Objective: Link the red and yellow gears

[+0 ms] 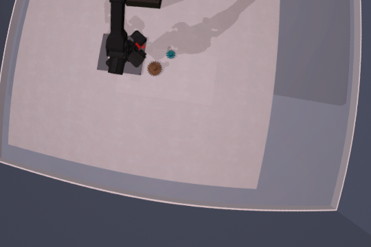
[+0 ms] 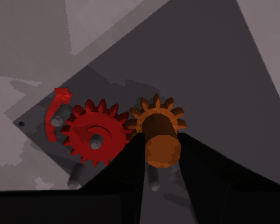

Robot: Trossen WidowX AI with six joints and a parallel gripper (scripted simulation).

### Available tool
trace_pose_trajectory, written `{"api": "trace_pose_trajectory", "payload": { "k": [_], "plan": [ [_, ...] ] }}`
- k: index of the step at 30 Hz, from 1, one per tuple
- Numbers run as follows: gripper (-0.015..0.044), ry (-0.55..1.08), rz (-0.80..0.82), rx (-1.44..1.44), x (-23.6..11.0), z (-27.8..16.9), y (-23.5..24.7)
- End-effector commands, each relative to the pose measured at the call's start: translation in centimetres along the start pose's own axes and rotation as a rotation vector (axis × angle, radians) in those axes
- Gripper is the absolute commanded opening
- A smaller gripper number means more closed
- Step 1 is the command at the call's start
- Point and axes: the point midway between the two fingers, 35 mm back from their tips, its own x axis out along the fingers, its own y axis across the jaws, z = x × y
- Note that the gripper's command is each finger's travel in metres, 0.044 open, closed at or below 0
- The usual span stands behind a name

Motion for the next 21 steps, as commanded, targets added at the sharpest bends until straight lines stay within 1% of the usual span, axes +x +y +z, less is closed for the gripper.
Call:
{"api": "trace_pose_trajectory", "payload": {
  "k": [1,17,21],
  "plan": [
    [0.0000,0.003,-0.001,-0.041,0.11,-0.05,0.07],
    [0.0000,0.003,0.000,-0.462,0.20,-0.10,-0.03],
    [0.0000,0.003,0.000,-0.471,0.26,-0.05,0.04]
  ]
}}
